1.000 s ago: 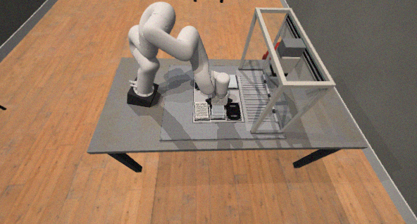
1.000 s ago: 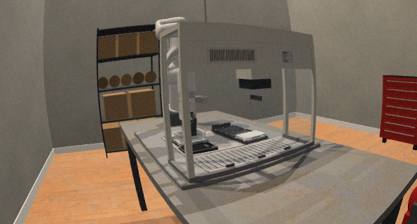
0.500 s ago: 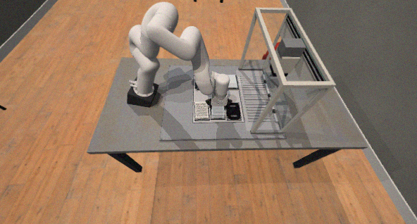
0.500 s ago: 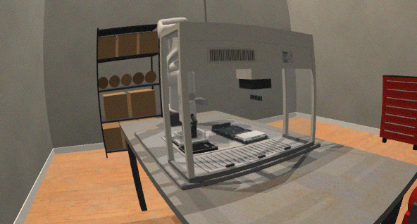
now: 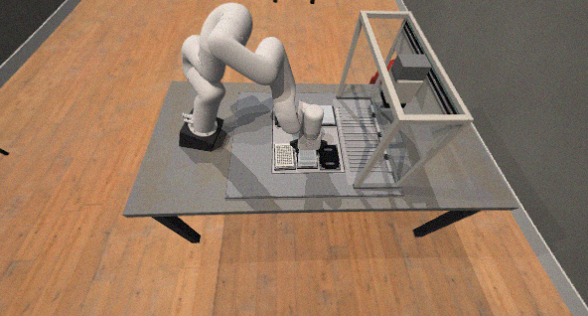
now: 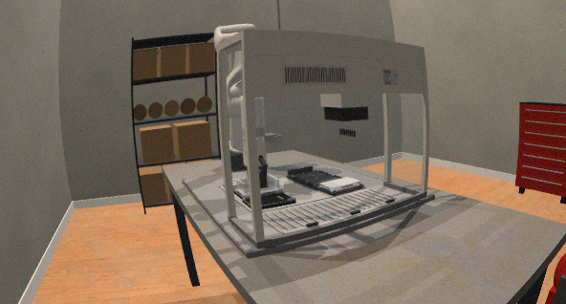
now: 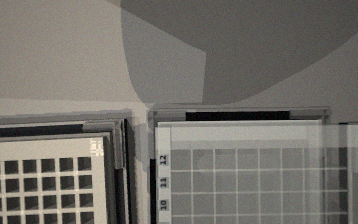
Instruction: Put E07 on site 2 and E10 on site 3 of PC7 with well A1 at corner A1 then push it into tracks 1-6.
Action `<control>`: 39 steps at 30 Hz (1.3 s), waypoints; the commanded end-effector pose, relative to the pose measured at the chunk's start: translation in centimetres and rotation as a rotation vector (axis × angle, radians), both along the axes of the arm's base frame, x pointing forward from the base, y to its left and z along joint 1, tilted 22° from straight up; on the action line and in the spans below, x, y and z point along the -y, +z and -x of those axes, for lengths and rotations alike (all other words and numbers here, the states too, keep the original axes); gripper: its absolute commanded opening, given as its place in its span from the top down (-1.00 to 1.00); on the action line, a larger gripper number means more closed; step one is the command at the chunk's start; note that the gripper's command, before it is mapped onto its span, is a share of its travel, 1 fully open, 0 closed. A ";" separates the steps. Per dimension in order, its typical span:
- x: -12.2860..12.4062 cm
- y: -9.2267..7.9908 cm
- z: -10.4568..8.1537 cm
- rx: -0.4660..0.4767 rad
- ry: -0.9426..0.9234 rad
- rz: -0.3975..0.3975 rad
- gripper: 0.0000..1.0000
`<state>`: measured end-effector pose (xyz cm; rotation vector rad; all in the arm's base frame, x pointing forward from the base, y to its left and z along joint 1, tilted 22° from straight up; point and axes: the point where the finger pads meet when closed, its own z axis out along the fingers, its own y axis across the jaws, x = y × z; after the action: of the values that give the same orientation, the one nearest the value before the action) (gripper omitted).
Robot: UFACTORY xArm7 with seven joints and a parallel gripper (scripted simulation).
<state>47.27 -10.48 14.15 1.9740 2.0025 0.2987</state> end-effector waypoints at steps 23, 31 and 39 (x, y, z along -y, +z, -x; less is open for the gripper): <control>0.0 0.1 -0.1 0.003 0.000 0.000 1.00; 0.0 0.1 -0.1 0.003 0.000 0.000 1.00; 0.0 0.1 -0.1 0.003 0.000 0.000 1.00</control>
<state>47.25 -10.48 14.17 1.9741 2.0027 0.2985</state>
